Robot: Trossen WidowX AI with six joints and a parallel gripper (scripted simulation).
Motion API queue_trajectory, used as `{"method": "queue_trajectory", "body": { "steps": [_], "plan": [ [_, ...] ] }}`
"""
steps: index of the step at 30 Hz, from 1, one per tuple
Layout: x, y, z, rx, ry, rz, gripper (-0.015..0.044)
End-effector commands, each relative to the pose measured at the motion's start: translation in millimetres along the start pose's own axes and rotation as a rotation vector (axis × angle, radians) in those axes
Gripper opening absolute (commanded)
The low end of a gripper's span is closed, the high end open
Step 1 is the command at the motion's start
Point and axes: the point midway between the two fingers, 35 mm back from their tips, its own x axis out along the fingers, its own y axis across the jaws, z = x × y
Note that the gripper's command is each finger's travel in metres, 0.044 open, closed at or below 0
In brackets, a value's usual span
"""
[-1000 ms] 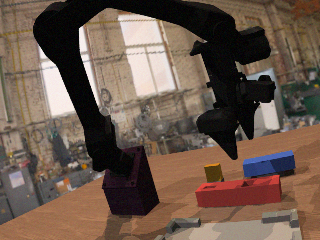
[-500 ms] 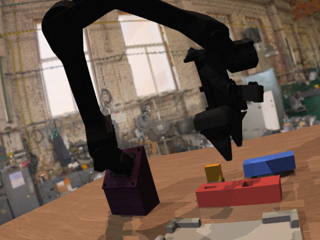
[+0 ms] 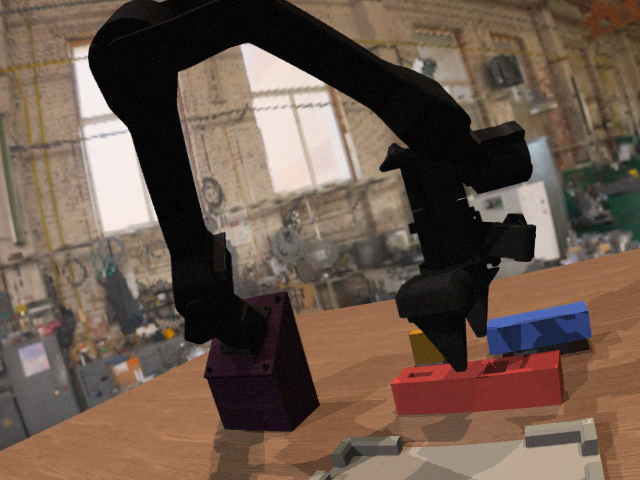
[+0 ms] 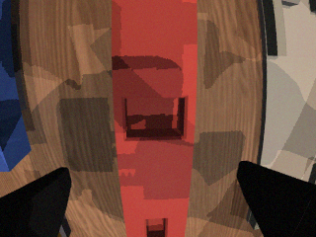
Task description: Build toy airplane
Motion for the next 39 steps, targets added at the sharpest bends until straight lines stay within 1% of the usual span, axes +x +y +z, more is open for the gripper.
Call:
{"method": "queue_trajectory", "body": {
  "steps": [1, 30, 39],
  "plan": [
    [6.9, -0.6, -1.2, -0.005, 0.001, -0.005, 0.0440],
    [50.3, -1.9, -1.9, -0.005, 0.001, -0.009, 0.0440],
    [50.3, -1.9, -1.9, -0.005, 0.001, -0.009, 0.0204]
  ]
}}
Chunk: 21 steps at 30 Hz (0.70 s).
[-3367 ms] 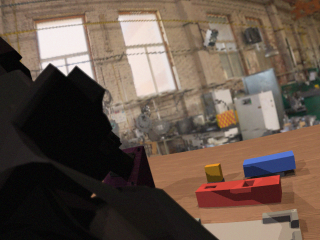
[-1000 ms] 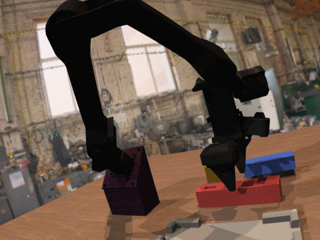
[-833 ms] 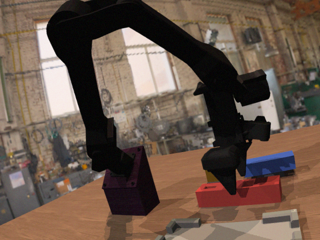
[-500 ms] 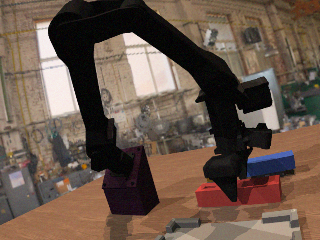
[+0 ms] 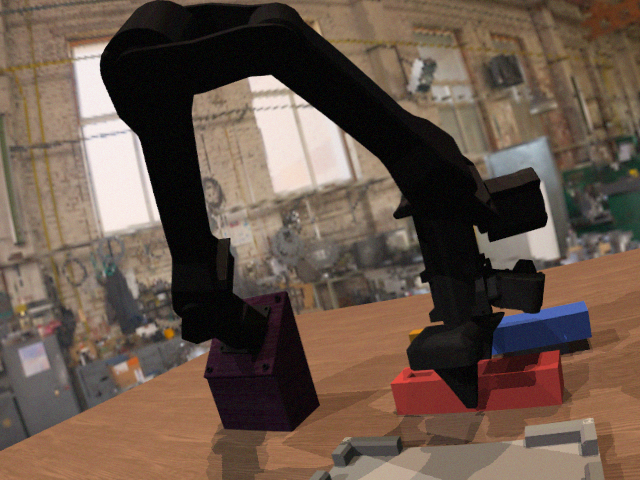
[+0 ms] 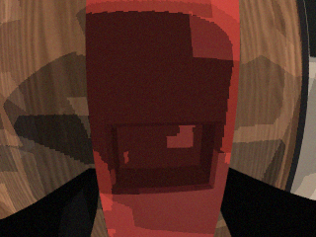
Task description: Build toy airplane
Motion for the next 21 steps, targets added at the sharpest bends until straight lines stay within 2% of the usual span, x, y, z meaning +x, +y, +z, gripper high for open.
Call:
{"method": "queue_trajectory", "body": {
  "steps": [1, 8, 13, 21],
  "plan": [
    [0.9, -0.7, -0.5, -0.003, 0.000, -0.004, 0.0177],
    [0.9, -0.7, -0.5, -0.003, 0.000, -0.004, 0.0131],
    [-5.9, 0.6, 1.1, -0.003, -0.001, -0.001, 0.0000],
    [-28.7, 3.8, 5.1, -0.004, -0.002, 0.007, 0.0000]
  ]
}}
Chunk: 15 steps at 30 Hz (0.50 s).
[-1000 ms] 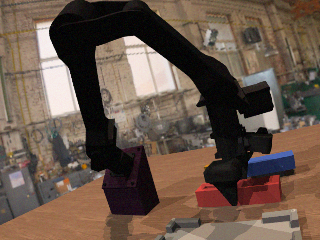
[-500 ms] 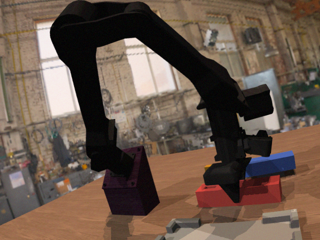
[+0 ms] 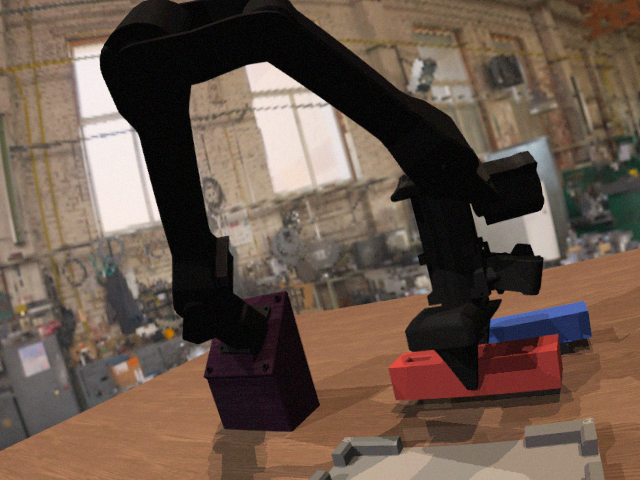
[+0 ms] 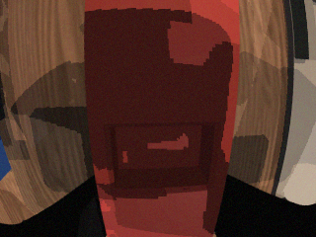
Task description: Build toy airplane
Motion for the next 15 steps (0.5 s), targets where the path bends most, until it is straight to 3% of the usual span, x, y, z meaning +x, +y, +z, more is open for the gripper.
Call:
{"method": "queue_trajectory", "body": {
  "steps": [1, 15],
  "plan": [
    [-14.3, 2.2, 4.1, 0.005, -0.006, 0.010, 0.0000],
    [-56.8, 3.9, 5.4, 0.005, -0.006, 0.014, 0.0000]
  ]
}}
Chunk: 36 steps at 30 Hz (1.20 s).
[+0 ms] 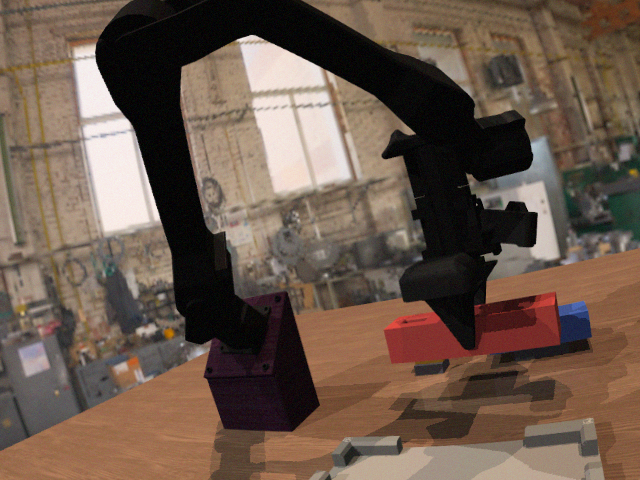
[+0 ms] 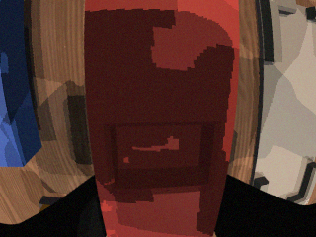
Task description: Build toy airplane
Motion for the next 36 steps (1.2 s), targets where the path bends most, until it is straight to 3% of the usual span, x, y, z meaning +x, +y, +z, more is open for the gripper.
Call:
{"method": "queue_trajectory", "body": {
  "steps": [1, 18, 36],
  "plan": [
    [-15.7, 0.8, 1.4, 0.005, -0.004, 0.006, 0.0000],
    [-67.7, -3.6, -5.5, 0.007, -0.002, -0.003, 0.0000],
    [-49.5, -40.0, 8.9, -0.040, -0.003, 0.019, 0.0000]
  ]
}}
